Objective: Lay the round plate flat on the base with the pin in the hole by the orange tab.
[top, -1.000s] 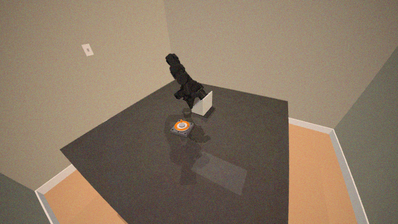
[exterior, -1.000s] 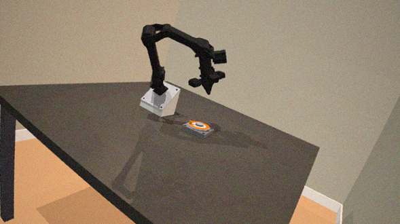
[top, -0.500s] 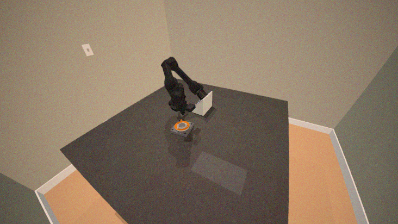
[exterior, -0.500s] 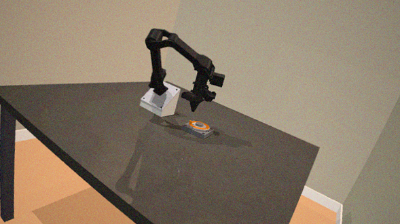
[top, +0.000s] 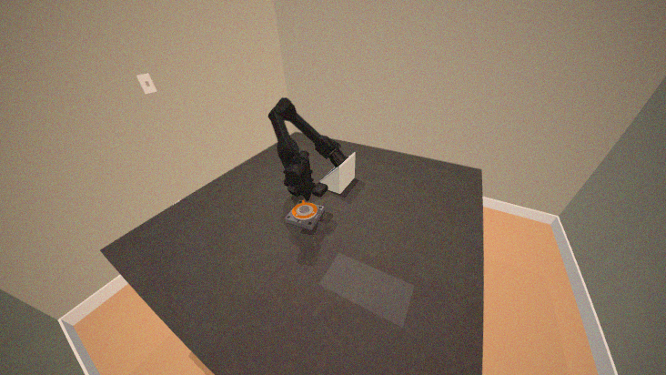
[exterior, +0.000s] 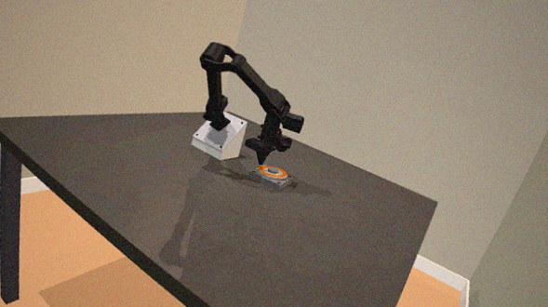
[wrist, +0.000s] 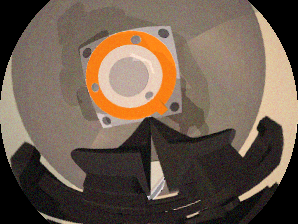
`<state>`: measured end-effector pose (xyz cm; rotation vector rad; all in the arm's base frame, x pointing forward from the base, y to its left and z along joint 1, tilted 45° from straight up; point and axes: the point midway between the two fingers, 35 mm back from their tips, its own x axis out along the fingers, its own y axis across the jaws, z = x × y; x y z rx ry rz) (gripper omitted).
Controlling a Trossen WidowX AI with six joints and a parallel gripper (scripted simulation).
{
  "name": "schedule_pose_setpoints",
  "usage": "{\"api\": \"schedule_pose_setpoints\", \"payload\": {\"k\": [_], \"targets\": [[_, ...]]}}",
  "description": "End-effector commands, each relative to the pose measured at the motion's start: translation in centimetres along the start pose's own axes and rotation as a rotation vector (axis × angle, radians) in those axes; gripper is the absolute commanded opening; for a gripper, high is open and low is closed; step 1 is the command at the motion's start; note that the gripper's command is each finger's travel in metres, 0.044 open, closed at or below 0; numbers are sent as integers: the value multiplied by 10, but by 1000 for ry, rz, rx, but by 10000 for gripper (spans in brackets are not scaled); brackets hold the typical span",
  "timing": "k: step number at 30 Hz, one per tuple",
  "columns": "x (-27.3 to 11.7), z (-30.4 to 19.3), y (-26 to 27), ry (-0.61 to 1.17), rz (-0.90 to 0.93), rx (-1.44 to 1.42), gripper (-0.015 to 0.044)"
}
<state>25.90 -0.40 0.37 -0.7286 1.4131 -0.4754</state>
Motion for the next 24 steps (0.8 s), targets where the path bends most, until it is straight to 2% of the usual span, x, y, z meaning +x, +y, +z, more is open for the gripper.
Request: {"api": "schedule_pose_setpoints", "payload": {"k": [1,24], "targets": [[5,0,-1,-3,-7,-5,0],[4,15,-24,-4,-8,-5,0]]}}
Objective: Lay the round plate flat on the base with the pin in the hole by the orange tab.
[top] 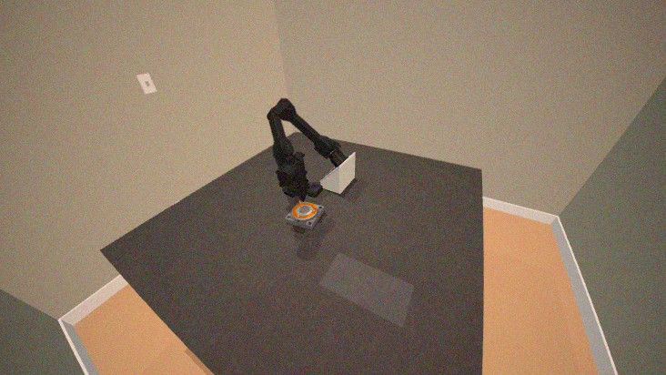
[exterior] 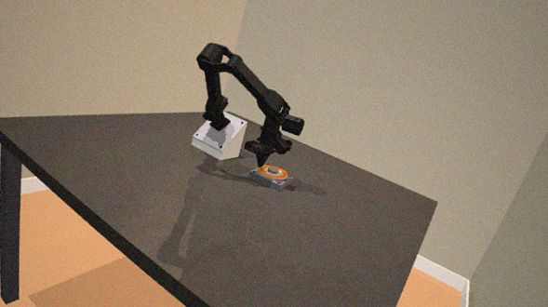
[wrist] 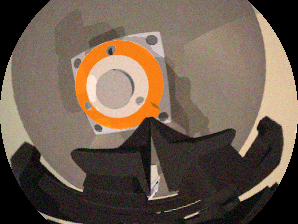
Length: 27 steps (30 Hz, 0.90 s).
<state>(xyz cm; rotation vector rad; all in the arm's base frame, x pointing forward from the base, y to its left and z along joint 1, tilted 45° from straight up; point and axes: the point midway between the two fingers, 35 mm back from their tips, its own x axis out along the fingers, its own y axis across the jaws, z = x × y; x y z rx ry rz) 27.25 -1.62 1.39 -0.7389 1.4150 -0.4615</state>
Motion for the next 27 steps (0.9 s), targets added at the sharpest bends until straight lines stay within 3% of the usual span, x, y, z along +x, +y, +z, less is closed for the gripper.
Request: {"api": "schedule_pose_setpoints", "payload": {"k": [1,27], "targets": [[2,5,-7,0,-11,10,0],[1,18,-15,0,-11,11,0]]}}
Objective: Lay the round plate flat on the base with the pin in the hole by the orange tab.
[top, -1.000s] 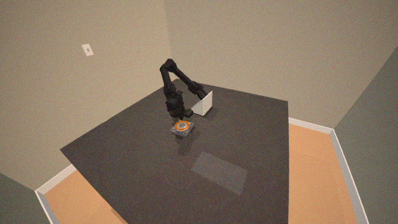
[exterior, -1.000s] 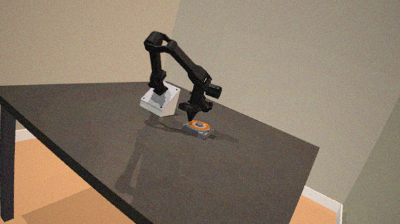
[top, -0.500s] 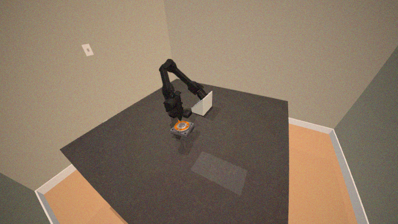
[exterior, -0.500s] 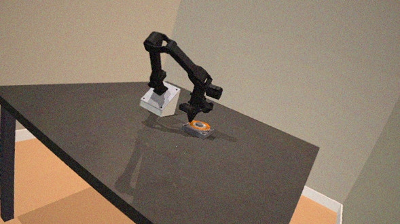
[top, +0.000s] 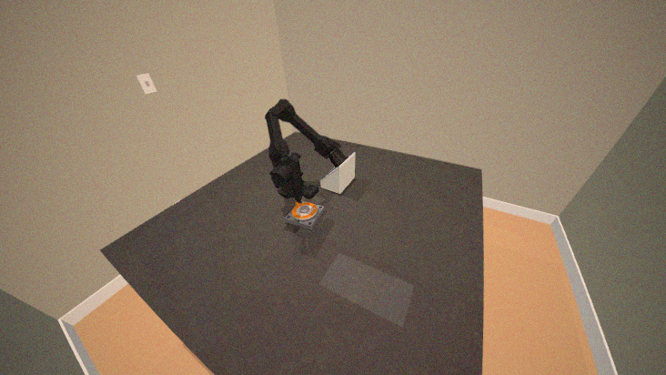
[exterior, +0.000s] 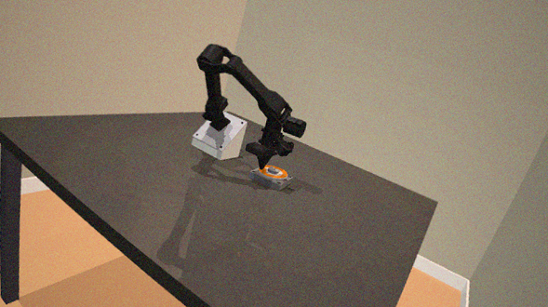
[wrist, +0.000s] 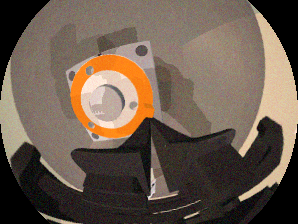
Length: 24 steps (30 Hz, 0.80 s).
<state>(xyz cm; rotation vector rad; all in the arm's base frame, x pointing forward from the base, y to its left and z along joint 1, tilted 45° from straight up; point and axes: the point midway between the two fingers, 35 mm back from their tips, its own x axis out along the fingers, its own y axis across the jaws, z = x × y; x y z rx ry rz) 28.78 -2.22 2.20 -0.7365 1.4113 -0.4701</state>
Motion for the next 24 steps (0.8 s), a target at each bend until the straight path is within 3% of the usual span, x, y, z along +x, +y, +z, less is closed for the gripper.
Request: {"api": "schedule_pose_setpoints", "payload": {"k": [1,24], "targets": [[1,5,-3,0,-7,3,0],[1,26,-7,-1,-7,4,0]]}}
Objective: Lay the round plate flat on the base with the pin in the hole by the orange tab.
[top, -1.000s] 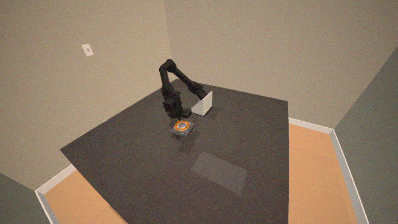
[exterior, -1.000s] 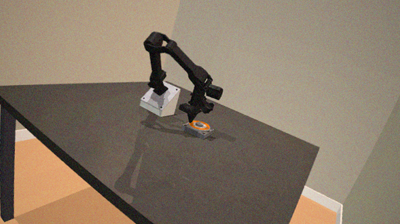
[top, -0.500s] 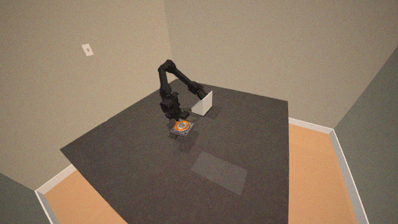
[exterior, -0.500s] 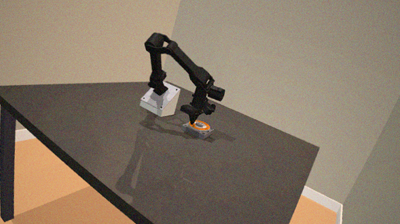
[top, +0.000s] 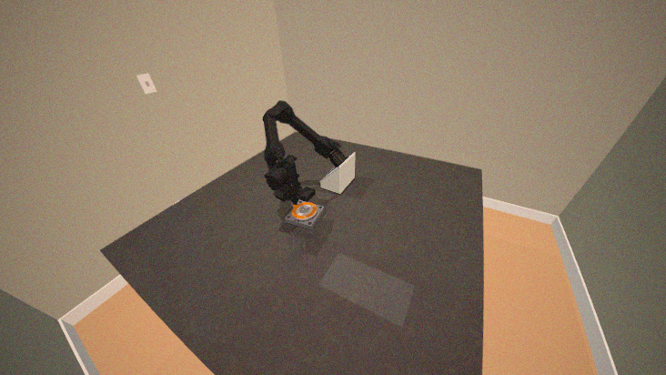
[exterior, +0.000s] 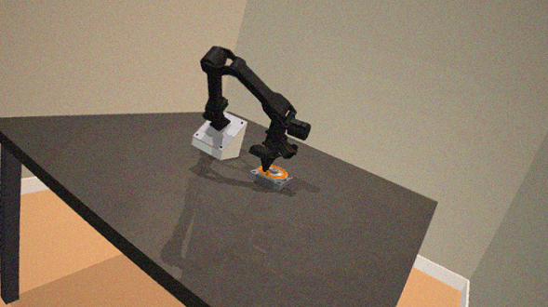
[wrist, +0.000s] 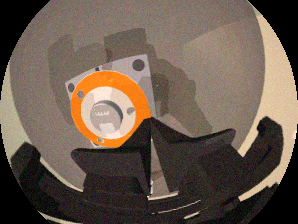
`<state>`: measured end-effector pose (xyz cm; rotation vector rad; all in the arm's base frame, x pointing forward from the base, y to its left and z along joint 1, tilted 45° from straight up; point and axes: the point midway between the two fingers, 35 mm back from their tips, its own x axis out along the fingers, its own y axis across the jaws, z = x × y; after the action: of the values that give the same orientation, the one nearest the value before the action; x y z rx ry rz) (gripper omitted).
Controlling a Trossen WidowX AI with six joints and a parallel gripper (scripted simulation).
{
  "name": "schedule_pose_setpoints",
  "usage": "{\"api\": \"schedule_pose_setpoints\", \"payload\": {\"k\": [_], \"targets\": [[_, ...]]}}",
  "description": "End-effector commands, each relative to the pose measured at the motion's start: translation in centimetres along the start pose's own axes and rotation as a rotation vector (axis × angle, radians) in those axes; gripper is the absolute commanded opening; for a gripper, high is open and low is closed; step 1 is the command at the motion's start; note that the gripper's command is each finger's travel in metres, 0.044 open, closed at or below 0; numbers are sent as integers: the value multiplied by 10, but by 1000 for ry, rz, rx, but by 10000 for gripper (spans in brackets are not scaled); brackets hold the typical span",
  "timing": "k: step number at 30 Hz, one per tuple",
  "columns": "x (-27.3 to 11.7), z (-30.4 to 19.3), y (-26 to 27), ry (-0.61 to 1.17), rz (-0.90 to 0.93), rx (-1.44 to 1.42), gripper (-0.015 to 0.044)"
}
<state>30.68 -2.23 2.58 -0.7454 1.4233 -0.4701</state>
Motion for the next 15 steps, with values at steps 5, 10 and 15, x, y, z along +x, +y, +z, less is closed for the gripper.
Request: {"api": "schedule_pose_setpoints", "payload": {"k": [5,10,15], "targets": [[1,8,-2,-11,-4,14,0],[1,9,-2,-12,-4,14,0],[1,10,-2,-12,-4,14,0]]}}
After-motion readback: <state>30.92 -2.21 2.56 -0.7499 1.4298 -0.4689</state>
